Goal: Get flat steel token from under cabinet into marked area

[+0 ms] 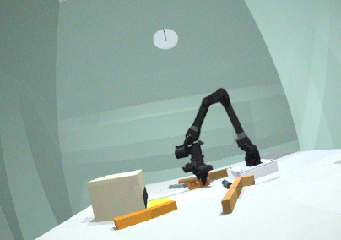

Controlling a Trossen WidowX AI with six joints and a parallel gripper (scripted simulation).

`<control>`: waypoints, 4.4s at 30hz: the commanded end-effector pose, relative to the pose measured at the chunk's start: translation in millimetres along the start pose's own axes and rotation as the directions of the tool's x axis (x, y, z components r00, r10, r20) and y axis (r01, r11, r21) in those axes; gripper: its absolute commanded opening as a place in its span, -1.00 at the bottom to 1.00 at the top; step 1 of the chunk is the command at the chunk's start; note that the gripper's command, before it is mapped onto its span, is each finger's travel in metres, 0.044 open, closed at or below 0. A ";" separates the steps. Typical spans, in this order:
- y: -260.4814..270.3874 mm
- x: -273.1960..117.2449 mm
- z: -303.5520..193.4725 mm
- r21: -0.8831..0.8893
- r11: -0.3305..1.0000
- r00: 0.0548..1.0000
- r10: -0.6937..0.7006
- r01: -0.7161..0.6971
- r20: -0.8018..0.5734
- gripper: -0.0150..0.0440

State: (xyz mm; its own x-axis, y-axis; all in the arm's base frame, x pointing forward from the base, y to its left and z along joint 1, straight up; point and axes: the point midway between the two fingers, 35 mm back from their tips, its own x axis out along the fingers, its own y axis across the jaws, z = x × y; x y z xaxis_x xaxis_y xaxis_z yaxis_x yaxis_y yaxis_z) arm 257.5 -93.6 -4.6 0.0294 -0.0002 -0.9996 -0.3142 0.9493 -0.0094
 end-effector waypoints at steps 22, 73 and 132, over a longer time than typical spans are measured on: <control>-1.3 -0.8 34.0 0.003 1.000 1.000 -0.002 0.002 -0.001 -0.49; -2.5 -2.4 95.7 0.003 1.000 1.000 -0.002 0.002 0.003 -0.49; -2.6 -4.2 156.1 0.003 1.000 1.000 -0.002 0.002 0.008 -0.49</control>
State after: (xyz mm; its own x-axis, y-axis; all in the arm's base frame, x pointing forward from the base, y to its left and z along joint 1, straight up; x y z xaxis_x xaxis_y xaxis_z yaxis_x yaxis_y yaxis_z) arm 402.9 -48.0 3.6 0.0357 0.0025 -0.9994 -0.3130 0.9497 -0.0088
